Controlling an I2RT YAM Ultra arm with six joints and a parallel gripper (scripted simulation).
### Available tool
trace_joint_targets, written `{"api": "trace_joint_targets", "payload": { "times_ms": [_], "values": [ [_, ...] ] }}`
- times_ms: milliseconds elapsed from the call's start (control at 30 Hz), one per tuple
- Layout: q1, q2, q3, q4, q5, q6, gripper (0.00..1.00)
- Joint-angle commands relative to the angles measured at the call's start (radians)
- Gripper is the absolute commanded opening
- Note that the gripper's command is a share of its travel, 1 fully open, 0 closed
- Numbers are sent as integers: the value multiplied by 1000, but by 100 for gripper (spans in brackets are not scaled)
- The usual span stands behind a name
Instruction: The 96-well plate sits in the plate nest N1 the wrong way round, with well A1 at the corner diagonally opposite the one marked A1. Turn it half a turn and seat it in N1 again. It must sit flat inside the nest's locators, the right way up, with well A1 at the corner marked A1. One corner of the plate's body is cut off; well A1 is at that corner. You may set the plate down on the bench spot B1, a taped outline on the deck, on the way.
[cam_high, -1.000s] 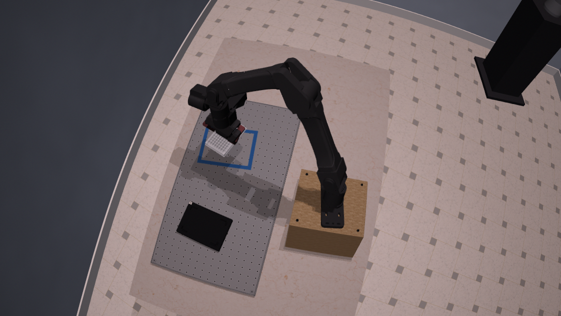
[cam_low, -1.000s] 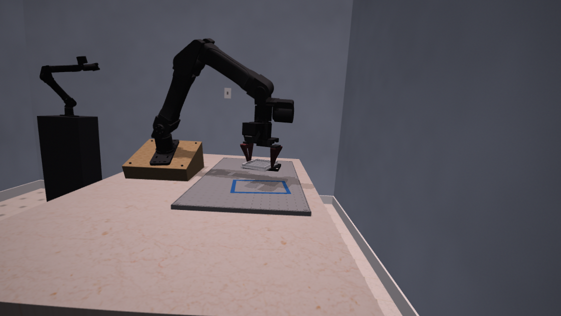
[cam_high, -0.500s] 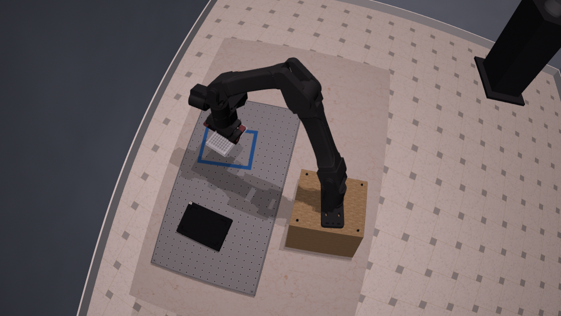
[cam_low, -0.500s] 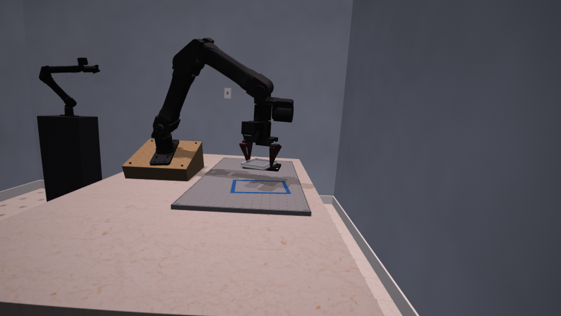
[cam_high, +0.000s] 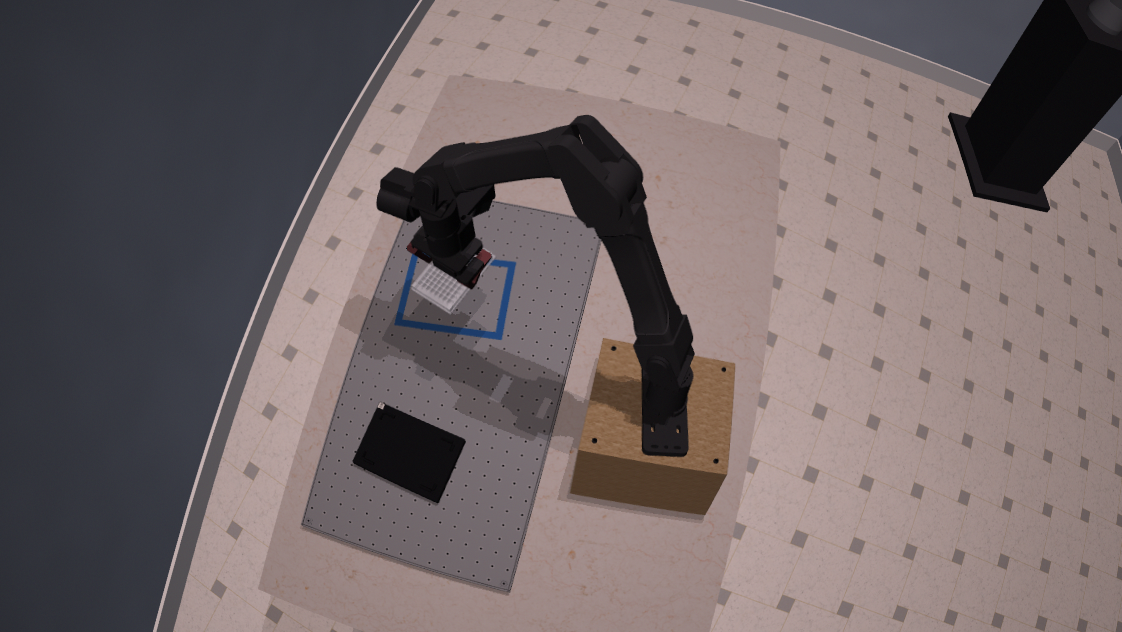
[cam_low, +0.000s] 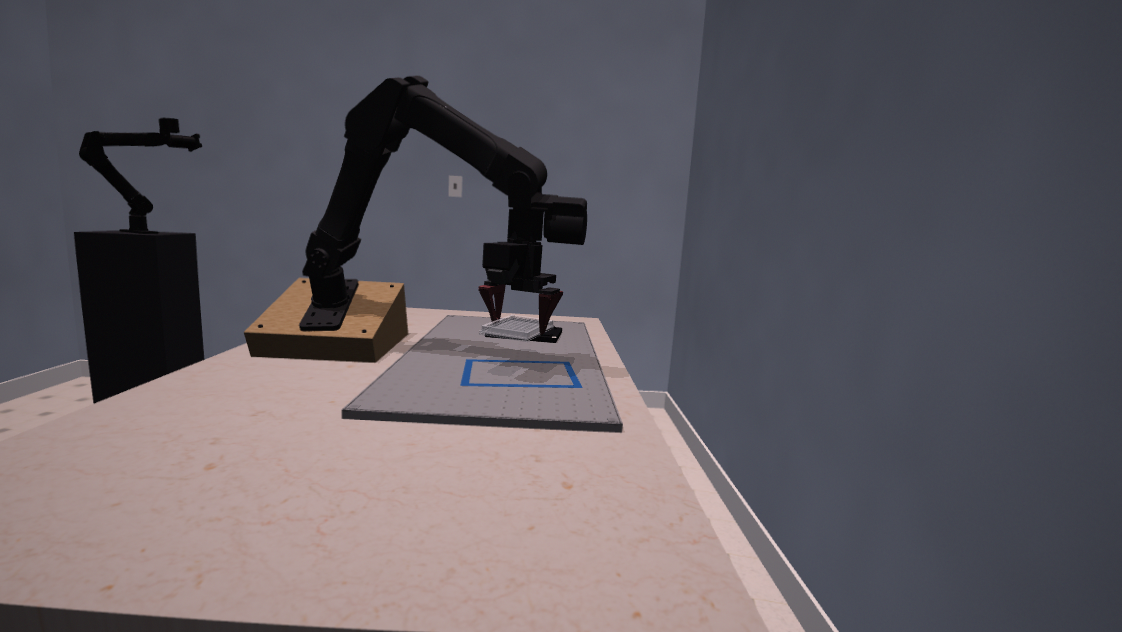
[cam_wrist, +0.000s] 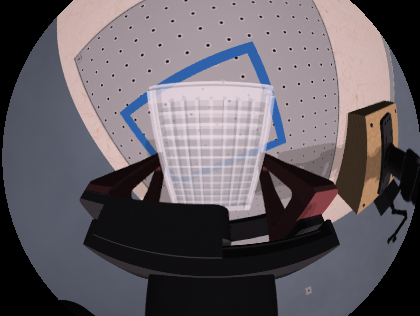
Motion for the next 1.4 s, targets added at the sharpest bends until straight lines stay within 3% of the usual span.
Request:
{"api": "trace_joint_targets", "payload": {
  "times_ms": [0, 733, 933, 1000, 1367],
  "values": [
    [19, -19, 42, -16, 11, 9, 0],
    [19, -19, 42, -16, 11, 9, 0],
    [54, -32, 25, -4, 15, -100, 0],
    [69, -29, -20, 8, 16, -151, 0],
    [152, -19, -54, 20, 19, -396, 0]
  ]
}}
